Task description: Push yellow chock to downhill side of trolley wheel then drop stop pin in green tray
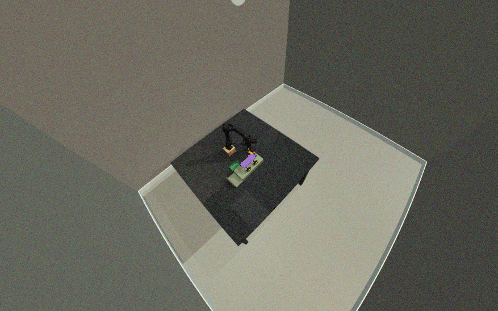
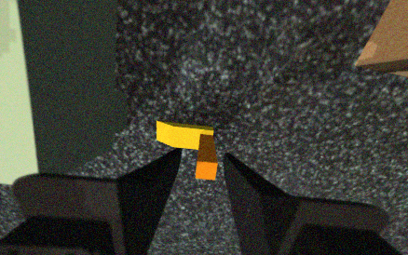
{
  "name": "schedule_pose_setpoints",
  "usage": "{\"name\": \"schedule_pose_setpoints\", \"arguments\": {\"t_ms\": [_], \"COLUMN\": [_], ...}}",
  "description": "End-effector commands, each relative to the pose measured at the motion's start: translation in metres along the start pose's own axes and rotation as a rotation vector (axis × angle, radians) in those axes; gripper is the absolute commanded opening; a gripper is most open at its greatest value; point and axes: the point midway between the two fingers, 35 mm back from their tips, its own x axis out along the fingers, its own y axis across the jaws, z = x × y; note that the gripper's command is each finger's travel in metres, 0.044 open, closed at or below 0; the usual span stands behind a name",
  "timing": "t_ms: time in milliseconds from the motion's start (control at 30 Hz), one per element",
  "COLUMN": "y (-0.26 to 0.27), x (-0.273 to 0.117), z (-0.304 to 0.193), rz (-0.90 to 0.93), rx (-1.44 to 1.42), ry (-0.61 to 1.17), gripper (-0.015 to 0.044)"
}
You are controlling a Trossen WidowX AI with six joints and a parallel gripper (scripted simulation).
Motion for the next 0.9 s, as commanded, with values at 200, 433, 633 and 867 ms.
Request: {"name": "schedule_pose_setpoints", "arguments": {"t_ms": [200,433,633,867], "y": [-0.002,-0.001,-0.001,-0.002], "x": [0.014,0.011,0.011,-0.006], "z": [0.003,0.001,0.001,0.001], "rz": [-0.005,-0.003,-0.003,-0.004], "rx": [-0.003,0.000,0.000,-0.003], "ry": [-0.010,-0.002,-0.002,-0.009], "gripper": [0.0190,0.0078,0.0038,0.0000]}}
